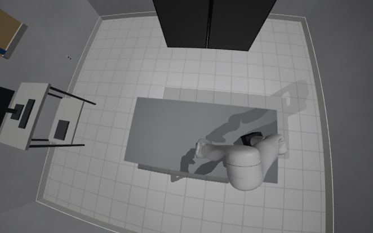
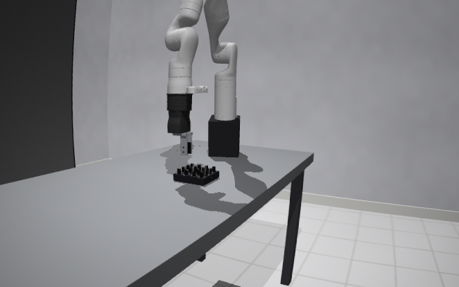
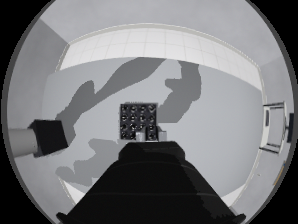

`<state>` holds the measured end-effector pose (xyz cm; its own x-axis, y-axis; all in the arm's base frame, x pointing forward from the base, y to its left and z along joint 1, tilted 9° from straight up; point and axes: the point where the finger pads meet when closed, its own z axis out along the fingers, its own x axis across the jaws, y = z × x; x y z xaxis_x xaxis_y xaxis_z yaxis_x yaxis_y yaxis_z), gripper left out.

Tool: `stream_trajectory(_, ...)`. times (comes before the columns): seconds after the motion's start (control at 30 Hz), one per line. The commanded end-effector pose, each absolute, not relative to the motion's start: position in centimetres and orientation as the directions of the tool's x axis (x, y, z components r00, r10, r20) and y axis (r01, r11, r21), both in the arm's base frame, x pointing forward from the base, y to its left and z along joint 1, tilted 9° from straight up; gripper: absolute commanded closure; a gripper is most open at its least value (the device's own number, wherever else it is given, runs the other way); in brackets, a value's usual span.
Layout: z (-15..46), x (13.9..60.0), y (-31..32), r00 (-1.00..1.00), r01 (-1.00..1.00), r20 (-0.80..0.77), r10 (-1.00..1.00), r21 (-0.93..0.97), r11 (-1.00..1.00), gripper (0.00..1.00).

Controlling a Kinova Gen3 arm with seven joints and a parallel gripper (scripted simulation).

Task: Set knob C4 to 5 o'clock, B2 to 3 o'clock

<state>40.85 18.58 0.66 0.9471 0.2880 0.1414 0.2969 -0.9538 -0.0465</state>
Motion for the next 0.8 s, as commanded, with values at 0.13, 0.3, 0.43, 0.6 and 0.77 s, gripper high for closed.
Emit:
stream_trajectory(0.13, 0.4, 40.9, 18.6, 0.947, 0.297, 0.142, 0.288, -0.047, -0.954, 0.54)
stream_trajectory(0.3, -0.1, 41.0, 18.6, 0.947, 0.297, 0.142, 0.288, -0.047, -0.954, 0.54)
stream_trajectory(0.43, -0.5, 41.0, 18.7, 0.947, 0.297, 0.142, 0.288, -0.047, -0.954, 0.54)
stream_trajectory(0.6, -1.0, 41.1, 18.7, 0.947, 0.297, 0.142, 0.288, -0.047, -0.954, 0.54)
stream_trajectory(0.77, -1.7, 41.2, 18.8, 0.947, 0.297, 0.142, 0.288, -0.047, -0.954, 0.54)
